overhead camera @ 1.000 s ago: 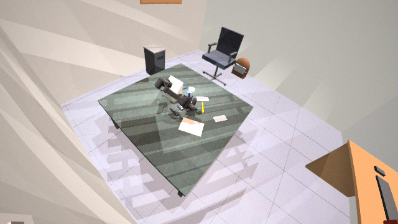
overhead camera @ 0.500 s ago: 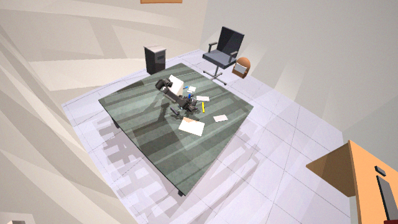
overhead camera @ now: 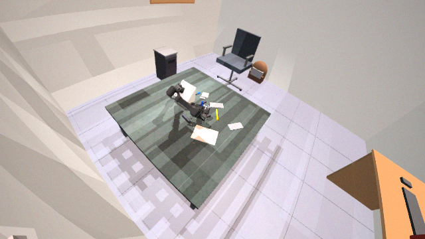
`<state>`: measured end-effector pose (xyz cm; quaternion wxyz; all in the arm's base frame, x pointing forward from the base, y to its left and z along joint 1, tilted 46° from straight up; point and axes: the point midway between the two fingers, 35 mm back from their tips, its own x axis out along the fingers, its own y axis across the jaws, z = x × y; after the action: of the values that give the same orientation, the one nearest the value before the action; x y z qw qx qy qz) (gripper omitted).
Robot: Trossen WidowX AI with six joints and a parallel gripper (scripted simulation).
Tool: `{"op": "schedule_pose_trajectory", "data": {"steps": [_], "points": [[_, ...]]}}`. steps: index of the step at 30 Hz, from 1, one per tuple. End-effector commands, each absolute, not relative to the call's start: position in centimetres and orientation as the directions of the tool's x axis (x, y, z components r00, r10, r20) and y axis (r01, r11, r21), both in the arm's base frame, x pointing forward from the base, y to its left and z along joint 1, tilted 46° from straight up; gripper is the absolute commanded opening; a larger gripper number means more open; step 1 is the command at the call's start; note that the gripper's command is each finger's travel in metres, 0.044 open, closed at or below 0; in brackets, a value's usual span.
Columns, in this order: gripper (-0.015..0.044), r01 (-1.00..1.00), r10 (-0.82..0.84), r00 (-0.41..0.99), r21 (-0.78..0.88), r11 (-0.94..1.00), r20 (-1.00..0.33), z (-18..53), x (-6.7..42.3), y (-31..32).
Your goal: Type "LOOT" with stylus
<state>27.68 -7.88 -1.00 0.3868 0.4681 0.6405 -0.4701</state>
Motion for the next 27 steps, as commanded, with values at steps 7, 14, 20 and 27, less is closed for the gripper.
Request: {"op": "schedule_pose_trajectory", "data": {"steps": [7, 14, 20, 27], "points": [[0.0081, 0.962, 0.234, -0.265, -0.243, 0.123, -0.935, -1.37, 27.63, -8.21], [0.0081, 0.962, 0.234, -0.266, -0.243, 0.123, -0.935, -1.56, 27.61, -8.41], [0.0081, 0.962, 0.234, -0.266, -0.243, 0.123, -0.935, -1.7, 27.59, -8.56], [0.0081, 0.962, 0.234, -0.266, -0.243, 0.123, -0.935, -1.82, 27.57, -8.68]]}}
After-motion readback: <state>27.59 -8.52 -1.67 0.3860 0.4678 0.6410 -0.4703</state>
